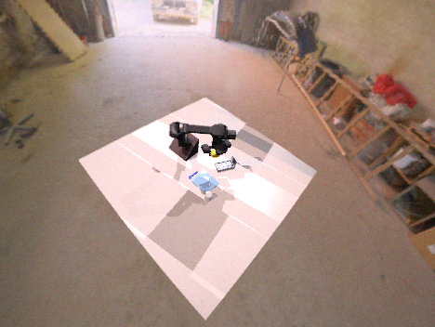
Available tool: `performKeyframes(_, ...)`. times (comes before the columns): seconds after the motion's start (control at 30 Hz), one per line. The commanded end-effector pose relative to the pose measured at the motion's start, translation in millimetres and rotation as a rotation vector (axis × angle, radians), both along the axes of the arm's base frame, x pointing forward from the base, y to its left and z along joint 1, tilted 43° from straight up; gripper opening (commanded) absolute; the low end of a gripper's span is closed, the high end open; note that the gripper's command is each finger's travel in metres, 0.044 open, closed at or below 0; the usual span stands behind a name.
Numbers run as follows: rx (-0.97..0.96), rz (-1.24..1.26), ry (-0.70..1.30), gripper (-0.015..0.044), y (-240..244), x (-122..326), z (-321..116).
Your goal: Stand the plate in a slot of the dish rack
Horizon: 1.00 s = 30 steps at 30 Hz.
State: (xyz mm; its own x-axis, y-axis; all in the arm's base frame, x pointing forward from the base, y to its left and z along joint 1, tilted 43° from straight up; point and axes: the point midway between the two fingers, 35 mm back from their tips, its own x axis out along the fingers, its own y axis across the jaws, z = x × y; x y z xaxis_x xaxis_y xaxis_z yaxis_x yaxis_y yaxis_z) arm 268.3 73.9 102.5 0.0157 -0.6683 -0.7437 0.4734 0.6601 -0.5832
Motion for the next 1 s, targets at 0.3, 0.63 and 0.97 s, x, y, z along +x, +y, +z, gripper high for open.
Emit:
performKeyframes(0.3,0.081,-0.007,0.086,0.0,-5.1,-6.9,-23.4)
performKeyframes(0.63,0.258,0.081,0.248,0.0,-17.2,-10.4,-51.7)
performKeyframes(0.97,0.449,0.211,0.351,0.0,-26.4,-12.3,-76.2)
